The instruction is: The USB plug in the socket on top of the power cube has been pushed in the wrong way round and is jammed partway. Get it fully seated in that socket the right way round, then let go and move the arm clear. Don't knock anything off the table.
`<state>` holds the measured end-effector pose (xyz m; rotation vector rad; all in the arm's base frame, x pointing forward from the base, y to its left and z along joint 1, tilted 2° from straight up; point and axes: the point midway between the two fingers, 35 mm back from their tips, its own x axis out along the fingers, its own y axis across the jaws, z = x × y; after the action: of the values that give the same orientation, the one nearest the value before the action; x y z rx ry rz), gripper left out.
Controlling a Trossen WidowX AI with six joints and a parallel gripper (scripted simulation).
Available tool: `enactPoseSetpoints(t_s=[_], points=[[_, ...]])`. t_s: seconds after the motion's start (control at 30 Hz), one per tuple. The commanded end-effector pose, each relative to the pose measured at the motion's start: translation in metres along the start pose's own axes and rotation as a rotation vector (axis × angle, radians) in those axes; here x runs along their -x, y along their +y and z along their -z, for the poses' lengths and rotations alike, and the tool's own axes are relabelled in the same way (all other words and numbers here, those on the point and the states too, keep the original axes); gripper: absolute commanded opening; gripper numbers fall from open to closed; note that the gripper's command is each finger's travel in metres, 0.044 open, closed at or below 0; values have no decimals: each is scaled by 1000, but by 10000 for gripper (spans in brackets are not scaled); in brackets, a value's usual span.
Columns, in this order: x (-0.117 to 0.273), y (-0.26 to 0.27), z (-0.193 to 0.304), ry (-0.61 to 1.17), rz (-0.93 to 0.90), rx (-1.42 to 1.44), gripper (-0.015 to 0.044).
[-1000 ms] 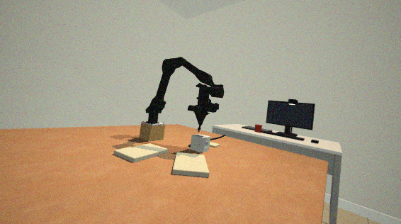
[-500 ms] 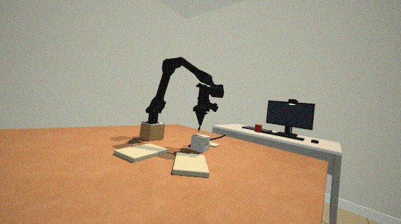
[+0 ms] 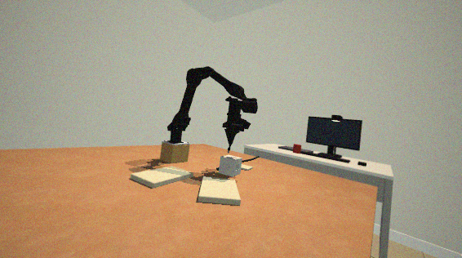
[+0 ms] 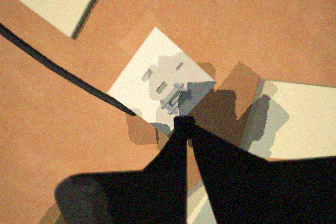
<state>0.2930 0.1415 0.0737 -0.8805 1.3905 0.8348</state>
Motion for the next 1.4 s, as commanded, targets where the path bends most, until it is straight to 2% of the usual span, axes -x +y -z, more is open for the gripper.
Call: enactPoseSetpoints(t_s=[0.0,0.9,1.37], points=[[0,0,0,0,0,92,0],[0,0,0,0,-1,794,0],[0,0,0,0,0,810,0]])
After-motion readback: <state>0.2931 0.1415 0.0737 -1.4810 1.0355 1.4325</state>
